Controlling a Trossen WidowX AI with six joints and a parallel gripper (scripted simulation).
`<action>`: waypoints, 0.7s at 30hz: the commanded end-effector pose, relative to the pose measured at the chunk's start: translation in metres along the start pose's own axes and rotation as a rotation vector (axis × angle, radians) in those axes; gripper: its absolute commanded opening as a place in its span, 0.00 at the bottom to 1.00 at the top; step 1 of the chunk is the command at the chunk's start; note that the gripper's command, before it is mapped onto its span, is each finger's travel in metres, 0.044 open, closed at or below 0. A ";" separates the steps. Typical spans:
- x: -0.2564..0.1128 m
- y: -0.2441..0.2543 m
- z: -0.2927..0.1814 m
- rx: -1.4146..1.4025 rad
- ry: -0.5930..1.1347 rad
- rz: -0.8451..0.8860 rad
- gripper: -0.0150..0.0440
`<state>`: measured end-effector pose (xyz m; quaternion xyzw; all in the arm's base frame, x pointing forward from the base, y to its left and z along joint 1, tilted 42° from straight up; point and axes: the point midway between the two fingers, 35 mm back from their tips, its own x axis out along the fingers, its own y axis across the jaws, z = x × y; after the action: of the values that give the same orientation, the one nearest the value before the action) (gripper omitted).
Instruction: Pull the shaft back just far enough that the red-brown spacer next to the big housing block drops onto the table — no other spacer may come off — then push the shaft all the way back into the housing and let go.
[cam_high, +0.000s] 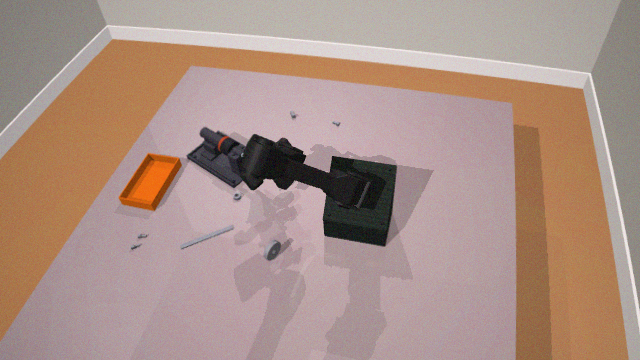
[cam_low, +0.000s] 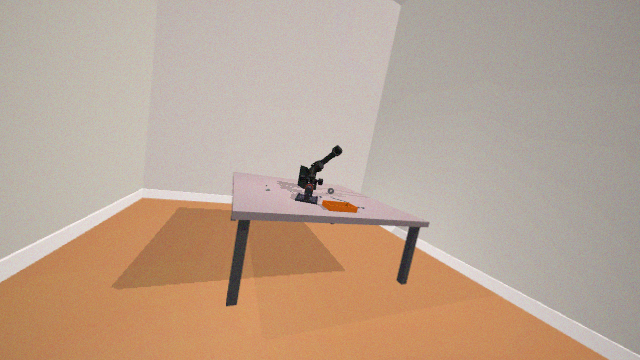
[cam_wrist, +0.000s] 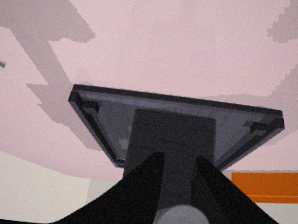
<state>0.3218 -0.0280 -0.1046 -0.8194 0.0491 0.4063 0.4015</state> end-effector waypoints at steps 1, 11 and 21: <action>-0.001 0.000 0.001 0.005 -0.002 -0.002 0.25; -0.001 0.000 0.002 0.005 -0.002 -0.002 0.25; -0.002 0.000 0.002 0.005 -0.002 -0.002 0.25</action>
<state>0.3202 -0.0274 -0.1042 -0.8194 0.0490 0.4062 0.4014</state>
